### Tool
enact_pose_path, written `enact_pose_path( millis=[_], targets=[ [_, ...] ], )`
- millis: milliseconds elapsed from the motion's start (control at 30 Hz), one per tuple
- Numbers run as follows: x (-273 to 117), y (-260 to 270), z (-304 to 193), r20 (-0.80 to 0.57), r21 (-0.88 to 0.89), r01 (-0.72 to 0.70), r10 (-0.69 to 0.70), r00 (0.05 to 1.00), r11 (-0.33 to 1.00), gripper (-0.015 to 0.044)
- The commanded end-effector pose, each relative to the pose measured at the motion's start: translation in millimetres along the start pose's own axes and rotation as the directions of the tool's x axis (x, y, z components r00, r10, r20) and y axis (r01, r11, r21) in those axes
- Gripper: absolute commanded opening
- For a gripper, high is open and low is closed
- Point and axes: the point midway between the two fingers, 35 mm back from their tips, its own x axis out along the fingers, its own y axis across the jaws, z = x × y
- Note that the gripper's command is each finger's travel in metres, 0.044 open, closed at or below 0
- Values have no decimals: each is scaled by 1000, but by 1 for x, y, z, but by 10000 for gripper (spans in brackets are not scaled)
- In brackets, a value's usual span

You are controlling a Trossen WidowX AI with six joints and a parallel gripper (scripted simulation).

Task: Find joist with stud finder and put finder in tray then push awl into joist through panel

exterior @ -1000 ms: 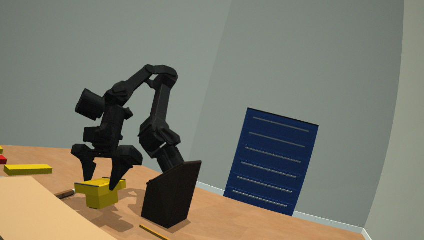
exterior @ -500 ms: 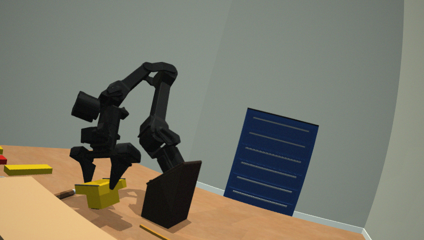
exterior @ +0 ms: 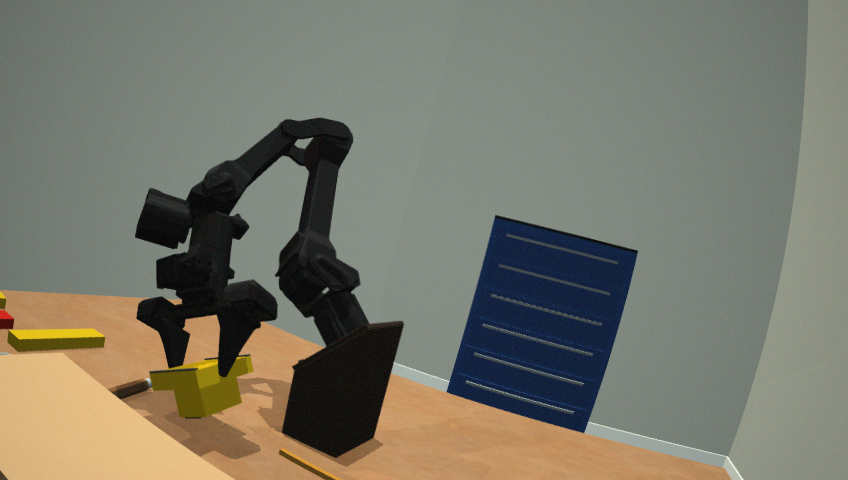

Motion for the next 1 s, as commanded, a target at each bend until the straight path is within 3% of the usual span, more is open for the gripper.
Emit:
enact_pose_path(
  millis=[0,967],
  targets=[
    [-1,-1,3,7,6,-30,30,1000,1000,0],
    [-1,-4,3,17,70,-166,166,986,984,0]
  ],
)
